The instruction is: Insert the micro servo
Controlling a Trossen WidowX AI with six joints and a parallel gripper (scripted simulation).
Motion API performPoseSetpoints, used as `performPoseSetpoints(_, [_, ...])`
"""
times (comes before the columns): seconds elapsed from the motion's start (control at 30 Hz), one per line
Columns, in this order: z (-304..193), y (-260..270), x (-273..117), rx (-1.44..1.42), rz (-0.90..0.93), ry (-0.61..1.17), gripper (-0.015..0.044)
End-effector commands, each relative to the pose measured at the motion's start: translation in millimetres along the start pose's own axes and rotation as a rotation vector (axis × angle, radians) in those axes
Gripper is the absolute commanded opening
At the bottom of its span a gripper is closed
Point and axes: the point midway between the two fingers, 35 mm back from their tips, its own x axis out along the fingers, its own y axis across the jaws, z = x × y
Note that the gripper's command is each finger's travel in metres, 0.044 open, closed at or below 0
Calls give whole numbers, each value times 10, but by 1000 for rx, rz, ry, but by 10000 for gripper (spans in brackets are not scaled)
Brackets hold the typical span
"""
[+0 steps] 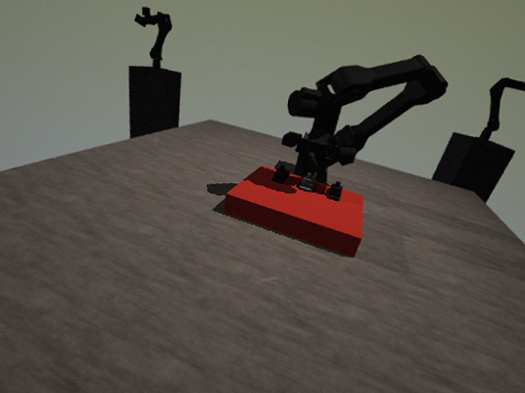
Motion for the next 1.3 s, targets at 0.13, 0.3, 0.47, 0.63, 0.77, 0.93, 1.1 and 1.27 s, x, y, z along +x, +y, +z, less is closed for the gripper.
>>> performPoseSetpoints(0.13, [29, -10, -182, -2, -8, -15, 214])
performPoseSetpoints(0.3, [296, -28, -373, -5, -10, -15, 345])
performPoseSetpoints(0.47, [695, -28, -633, -7, -11, -14, 440])
performPoseSetpoints(0.63, [1061, 1, -846, -9, -11, -13, 440])
performPoseSetpoints(0.77, [1102, 5, -901, -6, -13, -17, 440])
performPoseSetpoints(0.93, [1023, -15, -1220, 42, -28, -55, 440])
performPoseSetpoints(1.1, [1019, -16, -1234, 44, -29, -57, 440])
performPoseSetpoints(1.27, [1019, -16, -1234, 44, -29, -57, 440])
